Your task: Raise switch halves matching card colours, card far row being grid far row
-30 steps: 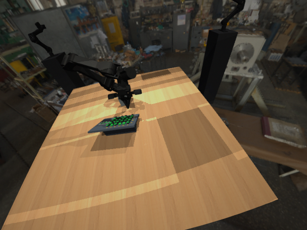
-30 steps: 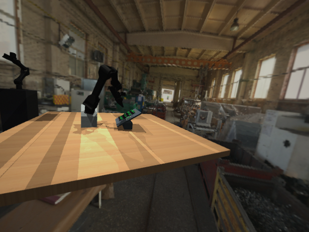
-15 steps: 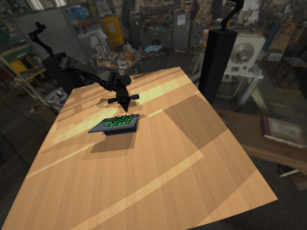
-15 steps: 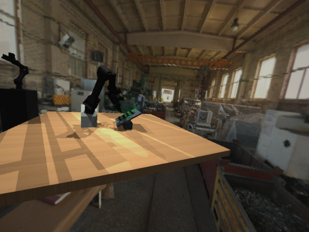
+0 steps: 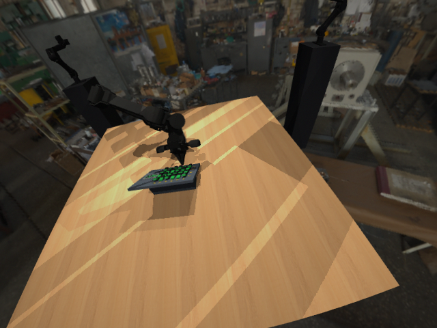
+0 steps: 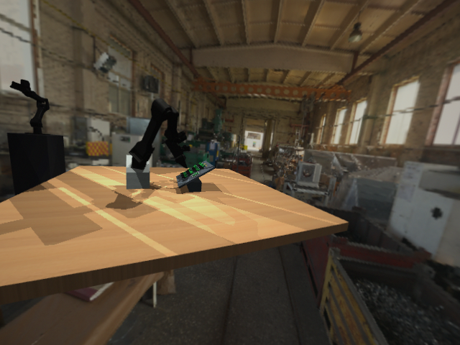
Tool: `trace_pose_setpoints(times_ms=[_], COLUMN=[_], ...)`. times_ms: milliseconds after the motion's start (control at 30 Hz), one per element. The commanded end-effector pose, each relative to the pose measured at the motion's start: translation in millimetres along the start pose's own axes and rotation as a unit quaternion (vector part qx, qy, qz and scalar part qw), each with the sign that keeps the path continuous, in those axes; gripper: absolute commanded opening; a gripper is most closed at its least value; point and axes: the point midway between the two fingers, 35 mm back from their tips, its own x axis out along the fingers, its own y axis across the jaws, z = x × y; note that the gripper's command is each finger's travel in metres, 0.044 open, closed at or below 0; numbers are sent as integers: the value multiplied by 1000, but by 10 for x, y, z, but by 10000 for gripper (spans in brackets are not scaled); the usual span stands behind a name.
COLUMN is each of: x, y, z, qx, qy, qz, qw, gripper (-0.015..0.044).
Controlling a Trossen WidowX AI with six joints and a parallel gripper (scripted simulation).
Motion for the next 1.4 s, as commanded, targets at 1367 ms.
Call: trace_pose_setpoints(times_ms=[1367], x=[118], y=[-4], z=[-55], qx=[-9], qy=[5], qz=[-3], qw=[1000], gripper=[0])
